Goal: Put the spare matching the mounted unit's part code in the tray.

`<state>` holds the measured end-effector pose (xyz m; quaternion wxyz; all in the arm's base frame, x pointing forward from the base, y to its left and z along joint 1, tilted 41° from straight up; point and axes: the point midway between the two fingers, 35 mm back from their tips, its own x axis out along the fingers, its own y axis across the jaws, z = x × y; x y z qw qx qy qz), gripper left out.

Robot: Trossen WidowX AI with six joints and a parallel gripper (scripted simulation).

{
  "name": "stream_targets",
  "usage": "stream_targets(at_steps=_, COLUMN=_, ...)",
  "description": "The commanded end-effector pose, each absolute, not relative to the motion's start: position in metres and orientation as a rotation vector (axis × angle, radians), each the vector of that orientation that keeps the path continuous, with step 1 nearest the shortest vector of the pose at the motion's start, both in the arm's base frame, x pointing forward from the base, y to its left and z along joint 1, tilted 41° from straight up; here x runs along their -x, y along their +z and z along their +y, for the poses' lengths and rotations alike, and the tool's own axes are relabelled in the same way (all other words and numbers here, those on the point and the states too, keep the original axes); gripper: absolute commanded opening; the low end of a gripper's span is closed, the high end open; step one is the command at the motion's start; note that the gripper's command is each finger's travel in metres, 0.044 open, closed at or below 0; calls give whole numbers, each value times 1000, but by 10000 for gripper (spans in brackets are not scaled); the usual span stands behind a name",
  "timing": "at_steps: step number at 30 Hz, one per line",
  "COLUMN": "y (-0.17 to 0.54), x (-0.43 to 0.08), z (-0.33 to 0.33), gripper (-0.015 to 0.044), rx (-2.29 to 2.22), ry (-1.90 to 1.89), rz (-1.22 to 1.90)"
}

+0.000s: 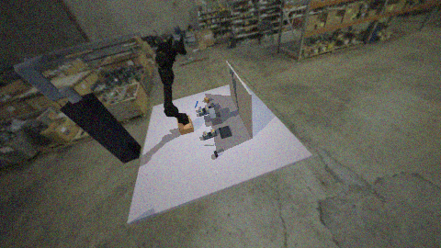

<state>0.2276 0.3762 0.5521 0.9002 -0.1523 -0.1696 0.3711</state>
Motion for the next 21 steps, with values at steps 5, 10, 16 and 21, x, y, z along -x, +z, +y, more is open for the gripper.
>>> stream_targets(at_steps=5, y=446, x=-316, z=374, gripper=440, rx=382, ry=646, rz=27)
stream_targets(at_steps=10, y=386, x=-357, z=356, gripper=440, rx=396, ry=548, rz=238)
stream_targets(at_steps=16, y=311, x=-395, z=321, gripper=440, rx=404, ry=394, rz=500)
stream_targets(at_steps=21, y=251, x=-418, z=278, gripper=440, rx=402, ry=231, rz=719)
